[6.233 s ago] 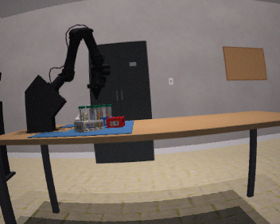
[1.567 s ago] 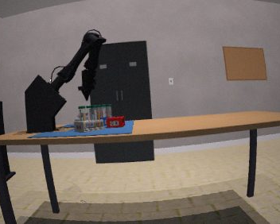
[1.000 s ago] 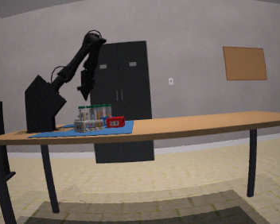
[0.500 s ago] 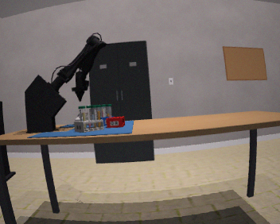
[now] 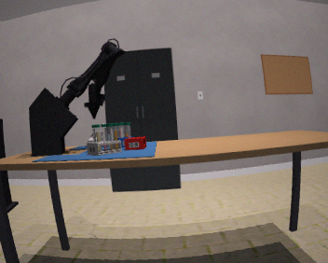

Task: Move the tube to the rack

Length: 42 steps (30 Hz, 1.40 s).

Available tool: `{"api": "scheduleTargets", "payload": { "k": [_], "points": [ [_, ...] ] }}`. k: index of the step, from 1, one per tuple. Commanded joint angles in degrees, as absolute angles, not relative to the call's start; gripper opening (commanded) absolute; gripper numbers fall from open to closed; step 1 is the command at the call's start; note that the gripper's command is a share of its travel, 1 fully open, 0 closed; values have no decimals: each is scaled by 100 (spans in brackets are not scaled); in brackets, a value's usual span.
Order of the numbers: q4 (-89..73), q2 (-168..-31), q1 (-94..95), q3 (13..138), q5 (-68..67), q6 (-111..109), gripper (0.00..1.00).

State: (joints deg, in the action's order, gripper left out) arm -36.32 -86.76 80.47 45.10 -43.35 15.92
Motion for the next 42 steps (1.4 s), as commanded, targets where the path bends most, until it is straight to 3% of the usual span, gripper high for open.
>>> {"api": "scheduleTargets", "payload": {
  "k": [1, 42],
  "points": [
    [-3601, -8678, 8163, 4637, -4403, 1618, 0],
    [-3519, -8666, 8243, 4427, -4418, 1669, 0]
  ]
}}
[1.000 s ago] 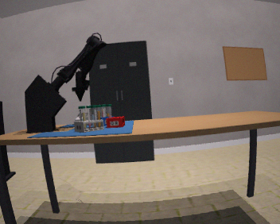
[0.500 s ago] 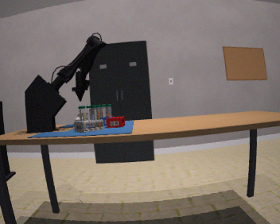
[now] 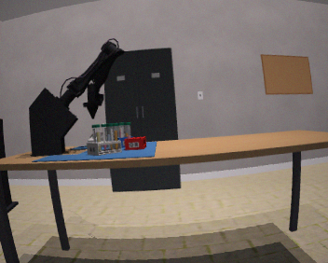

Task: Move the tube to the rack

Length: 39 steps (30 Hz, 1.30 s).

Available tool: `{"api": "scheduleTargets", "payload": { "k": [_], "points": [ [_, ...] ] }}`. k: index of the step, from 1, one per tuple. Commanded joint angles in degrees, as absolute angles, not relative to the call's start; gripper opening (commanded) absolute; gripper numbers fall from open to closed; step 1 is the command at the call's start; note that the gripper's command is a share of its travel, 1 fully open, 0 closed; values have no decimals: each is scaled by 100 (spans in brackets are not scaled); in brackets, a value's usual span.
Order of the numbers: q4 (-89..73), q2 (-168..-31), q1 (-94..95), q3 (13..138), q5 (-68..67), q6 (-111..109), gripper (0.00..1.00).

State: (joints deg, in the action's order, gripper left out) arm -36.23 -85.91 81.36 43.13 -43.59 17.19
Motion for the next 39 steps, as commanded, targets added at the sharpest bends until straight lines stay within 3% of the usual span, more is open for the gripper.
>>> {"api": "scheduleTargets", "payload": {
  "k": [1, 39],
  "points": [
    [-3450, -8687, 8114, 4217, -4376, 1621, 0],
    [-1040, -9760, 6962, 3823, -3994, 172, 0]
  ]
}}
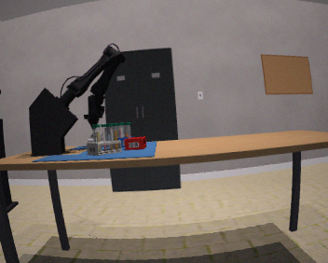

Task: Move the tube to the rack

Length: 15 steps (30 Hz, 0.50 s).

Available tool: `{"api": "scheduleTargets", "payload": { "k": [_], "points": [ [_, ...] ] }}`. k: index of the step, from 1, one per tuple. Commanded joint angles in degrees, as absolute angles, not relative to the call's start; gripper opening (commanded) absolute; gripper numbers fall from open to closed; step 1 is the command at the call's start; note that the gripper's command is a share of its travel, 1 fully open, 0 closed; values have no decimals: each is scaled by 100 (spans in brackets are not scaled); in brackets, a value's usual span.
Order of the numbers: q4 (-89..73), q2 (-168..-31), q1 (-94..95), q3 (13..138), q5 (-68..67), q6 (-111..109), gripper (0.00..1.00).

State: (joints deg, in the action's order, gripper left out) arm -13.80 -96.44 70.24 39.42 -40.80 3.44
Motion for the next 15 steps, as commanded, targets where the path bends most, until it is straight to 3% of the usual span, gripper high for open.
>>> {"api": "scheduleTargets", "payload": {
  "k": [1, 15],
  "points": [
    [-972, -9795, 6931, 3813, -3983, 135, 0],
    [-538, -9960, 6749, 3756, -3908, -99, 0]
  ]
}}
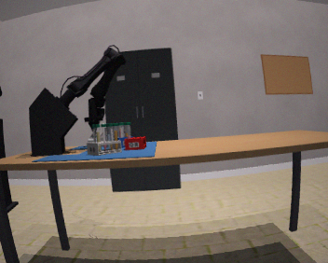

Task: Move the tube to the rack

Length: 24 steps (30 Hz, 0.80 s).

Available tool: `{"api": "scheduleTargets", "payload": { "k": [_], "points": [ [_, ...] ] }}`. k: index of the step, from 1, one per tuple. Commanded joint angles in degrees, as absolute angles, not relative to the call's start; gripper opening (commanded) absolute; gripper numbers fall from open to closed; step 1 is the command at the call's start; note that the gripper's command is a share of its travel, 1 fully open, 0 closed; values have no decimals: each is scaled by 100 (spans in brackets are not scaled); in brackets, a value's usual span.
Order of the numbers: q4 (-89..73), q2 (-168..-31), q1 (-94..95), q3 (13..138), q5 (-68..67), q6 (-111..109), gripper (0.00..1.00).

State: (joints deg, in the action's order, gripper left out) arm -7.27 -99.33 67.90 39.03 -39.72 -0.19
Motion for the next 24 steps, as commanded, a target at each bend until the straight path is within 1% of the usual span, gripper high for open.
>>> {"api": "scheduleTargets", "payload": {
  "k": [1, 24],
  "points": [
    [-515, -9987, 6734, 3740, -3903, -111, 0],
    [-55, -10231, 6533, 3753, -3822, -351, 0]
  ]
}}
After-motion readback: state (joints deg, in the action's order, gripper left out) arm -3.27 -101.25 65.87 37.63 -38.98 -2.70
